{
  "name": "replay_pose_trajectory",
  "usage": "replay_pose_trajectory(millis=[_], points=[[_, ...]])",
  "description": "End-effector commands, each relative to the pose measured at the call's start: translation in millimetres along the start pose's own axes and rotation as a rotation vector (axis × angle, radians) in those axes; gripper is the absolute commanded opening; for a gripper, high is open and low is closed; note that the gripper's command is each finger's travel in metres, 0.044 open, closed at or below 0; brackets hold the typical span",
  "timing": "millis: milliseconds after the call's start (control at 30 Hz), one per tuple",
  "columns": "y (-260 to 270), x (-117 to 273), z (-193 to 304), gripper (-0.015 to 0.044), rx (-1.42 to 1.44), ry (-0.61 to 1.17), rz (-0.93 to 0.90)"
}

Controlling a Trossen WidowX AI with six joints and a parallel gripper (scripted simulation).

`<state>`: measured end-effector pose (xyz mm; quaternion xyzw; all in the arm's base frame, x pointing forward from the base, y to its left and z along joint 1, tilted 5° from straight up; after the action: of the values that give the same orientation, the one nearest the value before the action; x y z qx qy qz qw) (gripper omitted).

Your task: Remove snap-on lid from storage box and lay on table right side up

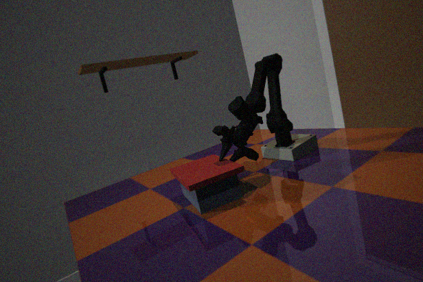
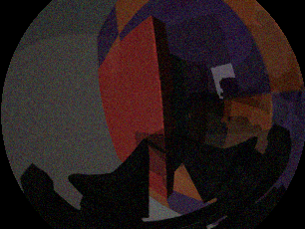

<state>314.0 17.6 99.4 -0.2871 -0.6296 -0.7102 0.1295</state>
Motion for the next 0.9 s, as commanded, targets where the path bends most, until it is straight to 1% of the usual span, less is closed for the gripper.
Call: replay_pose_trajectory(millis=[0,867], points=[[0.2,-0.2,0.1,0.0000,0.002,0.003,-0.001],[3.1,4.5,-0.6,0.0000,0.000,0.000,0.000]])
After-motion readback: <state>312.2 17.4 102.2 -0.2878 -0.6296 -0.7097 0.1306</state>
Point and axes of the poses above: the point midway between the two fingers, 35 mm back from their tips, its own x axis back along the fingers, its own y axis across the jaws, z = x × y, the point moved 1 cm from there along x, back along the fingers
